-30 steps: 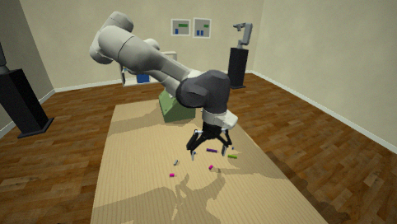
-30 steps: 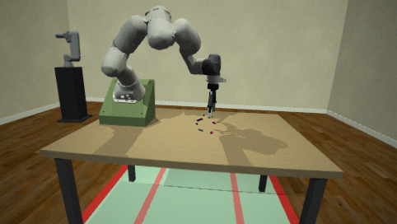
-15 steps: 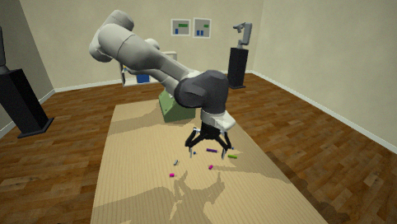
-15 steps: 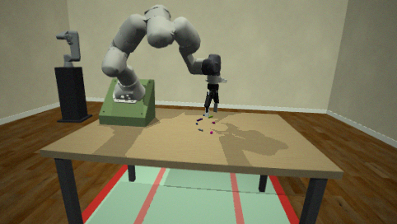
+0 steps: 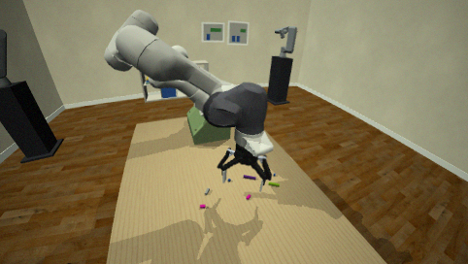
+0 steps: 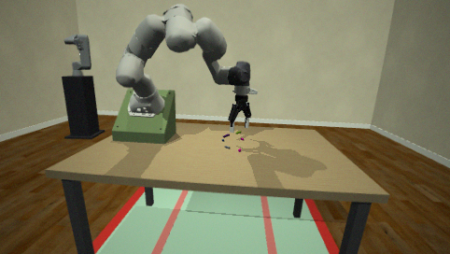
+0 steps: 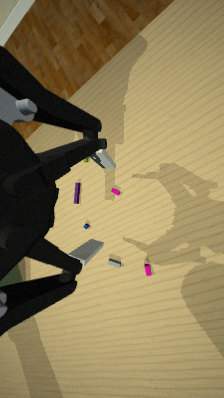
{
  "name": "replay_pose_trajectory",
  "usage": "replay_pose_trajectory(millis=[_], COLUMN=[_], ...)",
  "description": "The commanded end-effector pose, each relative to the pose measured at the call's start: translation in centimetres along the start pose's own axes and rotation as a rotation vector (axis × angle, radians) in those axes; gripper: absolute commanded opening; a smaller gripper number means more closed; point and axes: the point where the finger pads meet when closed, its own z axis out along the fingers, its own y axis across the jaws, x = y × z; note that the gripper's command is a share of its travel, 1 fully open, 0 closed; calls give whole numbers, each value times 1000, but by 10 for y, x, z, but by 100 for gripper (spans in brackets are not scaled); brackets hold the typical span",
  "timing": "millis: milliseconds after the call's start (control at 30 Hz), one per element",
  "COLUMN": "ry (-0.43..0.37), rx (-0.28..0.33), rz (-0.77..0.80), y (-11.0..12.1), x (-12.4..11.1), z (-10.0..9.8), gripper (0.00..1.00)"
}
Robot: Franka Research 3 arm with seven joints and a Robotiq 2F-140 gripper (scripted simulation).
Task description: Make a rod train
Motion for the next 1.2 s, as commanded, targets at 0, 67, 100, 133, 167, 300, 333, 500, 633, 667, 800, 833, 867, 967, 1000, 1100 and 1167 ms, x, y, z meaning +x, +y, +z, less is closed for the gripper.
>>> replay_pose_trajectory(millis=[0, 67, 100, 133, 167, 300, 333, 500, 633, 667, 800, 833, 867, 967, 1000, 1100, 1167], ry=[7, 7, 6, 6, 6, 6, 6, 5, 5, 5, 4, 4, 4, 4, 4, 4, 3], rx=[10, 10, 10, 10, 10, 10, 10, 10, 11, 11, 11, 11, 11, 11, 11, 11, 11], rz=[167, 200, 216, 232, 248, 297, 297, 405, 470, 486, 551, 568, 568, 627, 644, 692, 725], y=[-1, 0, 0, 1, 1, 2, 2, 4, 6, 6, 8, 8, 8, 9, 10, 11, 11], x=[0, 0, 0, 0, 1, 1, 1, 3, 4, 4, 5, 5, 5, 6, 6, 6, 7], z=[-1, -1, -1, -1, -1, -1, -1, -1, -1, -1, -1, -1, -1, -1, -1, -1, -1], gripper=[100, 100, 100, 100, 100, 100, 100, 100, 100, 100, 100, 100, 100, 100, 100, 100, 100])
